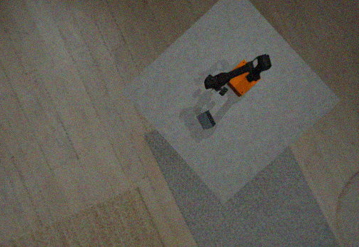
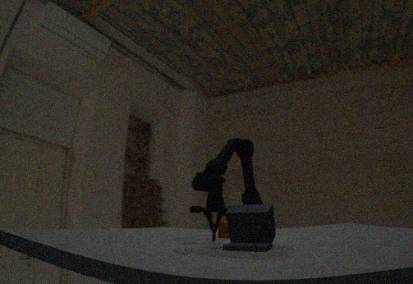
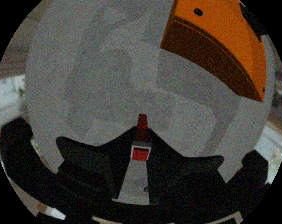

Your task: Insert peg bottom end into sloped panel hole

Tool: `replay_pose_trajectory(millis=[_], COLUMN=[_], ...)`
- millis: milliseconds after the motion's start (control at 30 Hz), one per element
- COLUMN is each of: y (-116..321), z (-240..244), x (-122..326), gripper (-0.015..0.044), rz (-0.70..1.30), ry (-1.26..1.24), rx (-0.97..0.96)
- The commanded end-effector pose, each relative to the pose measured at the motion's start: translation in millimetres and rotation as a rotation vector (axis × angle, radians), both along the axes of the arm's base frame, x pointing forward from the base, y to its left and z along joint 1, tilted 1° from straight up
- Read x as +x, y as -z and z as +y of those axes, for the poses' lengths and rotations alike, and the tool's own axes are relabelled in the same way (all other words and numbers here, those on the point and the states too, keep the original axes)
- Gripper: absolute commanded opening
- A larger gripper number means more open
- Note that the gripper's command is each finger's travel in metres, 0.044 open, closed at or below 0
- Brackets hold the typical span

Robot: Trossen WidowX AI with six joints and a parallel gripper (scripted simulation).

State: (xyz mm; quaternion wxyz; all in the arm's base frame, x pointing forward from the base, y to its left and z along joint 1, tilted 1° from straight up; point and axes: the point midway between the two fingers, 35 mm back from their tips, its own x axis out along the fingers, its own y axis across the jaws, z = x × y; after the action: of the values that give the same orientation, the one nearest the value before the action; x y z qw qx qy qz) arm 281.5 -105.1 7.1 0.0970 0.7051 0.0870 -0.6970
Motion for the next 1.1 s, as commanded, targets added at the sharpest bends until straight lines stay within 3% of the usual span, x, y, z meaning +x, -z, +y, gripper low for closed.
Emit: replay_pose_trajectory(millis=[0,700,1067], y=[0,-78,-76], z=[0,-1,5], x=[0,1,7], gripper=[0.0006,0.0000,0.0000], rz=[0.000,-0.001,-0.027], ry=[0.000,0.004,-0.053], rx=[0.000,0.004,-0.032])
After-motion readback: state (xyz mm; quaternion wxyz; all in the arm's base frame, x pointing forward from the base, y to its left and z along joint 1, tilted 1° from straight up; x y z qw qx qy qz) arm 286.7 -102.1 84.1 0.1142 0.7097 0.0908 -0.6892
